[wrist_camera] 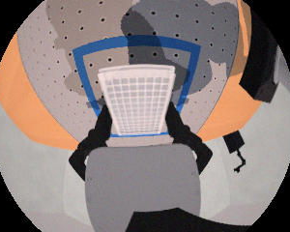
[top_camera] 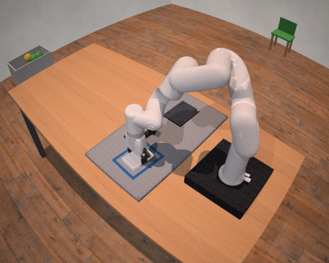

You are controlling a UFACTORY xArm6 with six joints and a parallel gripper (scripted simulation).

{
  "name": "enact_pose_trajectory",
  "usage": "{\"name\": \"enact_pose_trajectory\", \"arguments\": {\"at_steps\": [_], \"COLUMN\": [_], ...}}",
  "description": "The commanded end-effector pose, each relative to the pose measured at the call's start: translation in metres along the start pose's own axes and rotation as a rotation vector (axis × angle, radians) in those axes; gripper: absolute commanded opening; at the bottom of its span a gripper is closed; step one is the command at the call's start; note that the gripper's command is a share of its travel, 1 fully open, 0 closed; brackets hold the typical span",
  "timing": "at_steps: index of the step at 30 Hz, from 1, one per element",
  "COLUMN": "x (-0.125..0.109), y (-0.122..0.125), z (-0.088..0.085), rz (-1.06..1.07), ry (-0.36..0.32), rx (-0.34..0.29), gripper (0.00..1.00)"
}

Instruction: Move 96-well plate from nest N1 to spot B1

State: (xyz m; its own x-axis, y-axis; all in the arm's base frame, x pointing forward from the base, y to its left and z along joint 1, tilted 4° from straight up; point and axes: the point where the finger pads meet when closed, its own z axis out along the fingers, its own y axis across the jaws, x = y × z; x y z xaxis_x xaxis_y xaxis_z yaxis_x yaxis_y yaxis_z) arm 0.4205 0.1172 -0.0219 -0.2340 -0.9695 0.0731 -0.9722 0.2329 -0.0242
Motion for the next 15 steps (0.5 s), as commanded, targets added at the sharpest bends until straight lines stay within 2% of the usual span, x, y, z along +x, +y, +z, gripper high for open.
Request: {"name": "enact_pose_trajectory", "arguments": {"at_steps": [1,4,5,15], "x": [-0.0008,-0.0008,-0.0008,-0.0008], "y": [-0.0014,-0.0014,-0.0014,-0.0014], "z": [-0.0009,-0.0005,0.0001,0.0001], "rz": [0.0,0.0,0.0,0.0], "ry": [-0.002,-0.002,-0.002,-0.002], "rx": [0.003,0.003,0.003,0.004], "gripper": [0.0,0.0,1.0,1.0]}}
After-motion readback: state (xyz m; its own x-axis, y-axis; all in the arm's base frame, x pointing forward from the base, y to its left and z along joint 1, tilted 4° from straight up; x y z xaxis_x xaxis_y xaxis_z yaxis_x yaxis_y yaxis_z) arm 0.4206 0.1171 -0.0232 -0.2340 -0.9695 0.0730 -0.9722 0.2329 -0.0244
